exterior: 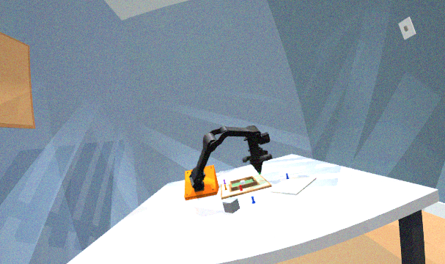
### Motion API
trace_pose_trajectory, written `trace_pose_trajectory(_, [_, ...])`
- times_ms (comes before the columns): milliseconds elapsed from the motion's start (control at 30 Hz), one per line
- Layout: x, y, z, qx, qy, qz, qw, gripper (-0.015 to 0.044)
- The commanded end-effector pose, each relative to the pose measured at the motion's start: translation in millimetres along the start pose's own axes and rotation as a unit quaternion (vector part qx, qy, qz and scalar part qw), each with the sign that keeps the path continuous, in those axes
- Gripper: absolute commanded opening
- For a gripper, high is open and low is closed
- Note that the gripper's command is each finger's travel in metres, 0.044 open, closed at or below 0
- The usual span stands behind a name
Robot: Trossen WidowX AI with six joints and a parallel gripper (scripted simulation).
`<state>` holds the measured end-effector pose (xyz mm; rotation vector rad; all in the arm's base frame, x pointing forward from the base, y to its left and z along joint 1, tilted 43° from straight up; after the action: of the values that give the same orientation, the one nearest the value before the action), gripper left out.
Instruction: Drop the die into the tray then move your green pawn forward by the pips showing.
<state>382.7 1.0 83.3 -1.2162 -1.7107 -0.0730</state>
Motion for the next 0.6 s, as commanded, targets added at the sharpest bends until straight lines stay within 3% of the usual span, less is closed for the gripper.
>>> trace_pose_trajectory(0, [-6,8,-2,0.004,-0.002,0.0,1.0,0.0])
trace_pose_trajectory(567, [-44,8,-2,0.003,-0.003,0.0,1.0,0.0])
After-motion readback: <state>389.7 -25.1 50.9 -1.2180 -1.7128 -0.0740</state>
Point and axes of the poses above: the point midway between the two fingers, 35 mm back from their tips, its own x axis back along the fingers, its own z axis across the jaws, y = z × x, the point moved 1 cm from there along x, back along the fingers, and after that the axes turned 2 degrees about x, right-handed, at the moved point
